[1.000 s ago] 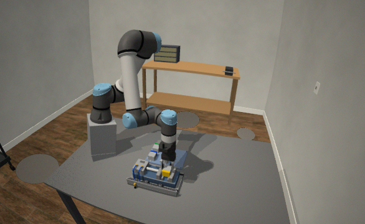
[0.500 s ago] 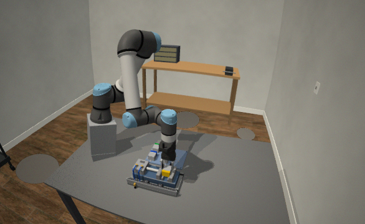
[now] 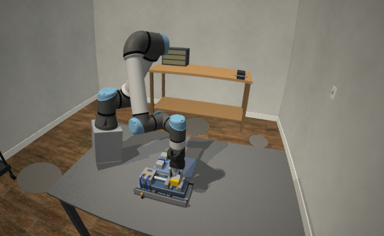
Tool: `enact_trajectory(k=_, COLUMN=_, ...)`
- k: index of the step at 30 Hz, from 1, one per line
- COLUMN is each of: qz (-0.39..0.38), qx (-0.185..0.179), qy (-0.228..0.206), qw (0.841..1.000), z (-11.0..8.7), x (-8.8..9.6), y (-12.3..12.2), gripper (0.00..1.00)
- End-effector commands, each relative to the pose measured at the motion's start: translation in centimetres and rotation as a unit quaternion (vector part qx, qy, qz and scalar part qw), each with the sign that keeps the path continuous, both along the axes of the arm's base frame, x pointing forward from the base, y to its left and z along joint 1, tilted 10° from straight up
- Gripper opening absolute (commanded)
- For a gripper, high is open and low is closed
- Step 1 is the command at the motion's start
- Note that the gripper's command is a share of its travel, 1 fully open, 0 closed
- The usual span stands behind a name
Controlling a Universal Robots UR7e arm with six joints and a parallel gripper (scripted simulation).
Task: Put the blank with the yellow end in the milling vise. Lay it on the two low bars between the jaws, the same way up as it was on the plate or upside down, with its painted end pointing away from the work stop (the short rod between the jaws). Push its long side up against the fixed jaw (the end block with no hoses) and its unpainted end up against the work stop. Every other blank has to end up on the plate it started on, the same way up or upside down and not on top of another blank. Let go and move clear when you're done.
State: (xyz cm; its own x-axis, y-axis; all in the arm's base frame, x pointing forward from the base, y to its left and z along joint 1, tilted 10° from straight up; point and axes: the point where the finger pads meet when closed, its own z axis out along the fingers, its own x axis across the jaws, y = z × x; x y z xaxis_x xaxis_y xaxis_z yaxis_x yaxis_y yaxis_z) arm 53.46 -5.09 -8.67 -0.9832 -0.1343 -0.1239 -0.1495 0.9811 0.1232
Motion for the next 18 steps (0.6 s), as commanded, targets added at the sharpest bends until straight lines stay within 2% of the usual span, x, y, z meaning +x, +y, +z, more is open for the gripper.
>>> enact_trajectory(k=1, qz=0.000, qx=0.000, qy=-0.001, qw=1.000, z=0.18, x=0.03, y=-0.04, gripper=1.00)
enact_trajectory(k=18, qz=0.000, qx=0.000, qy=-0.001, qw=1.000, z=0.47, x=0.00, y=-0.08, gripper=1.00)
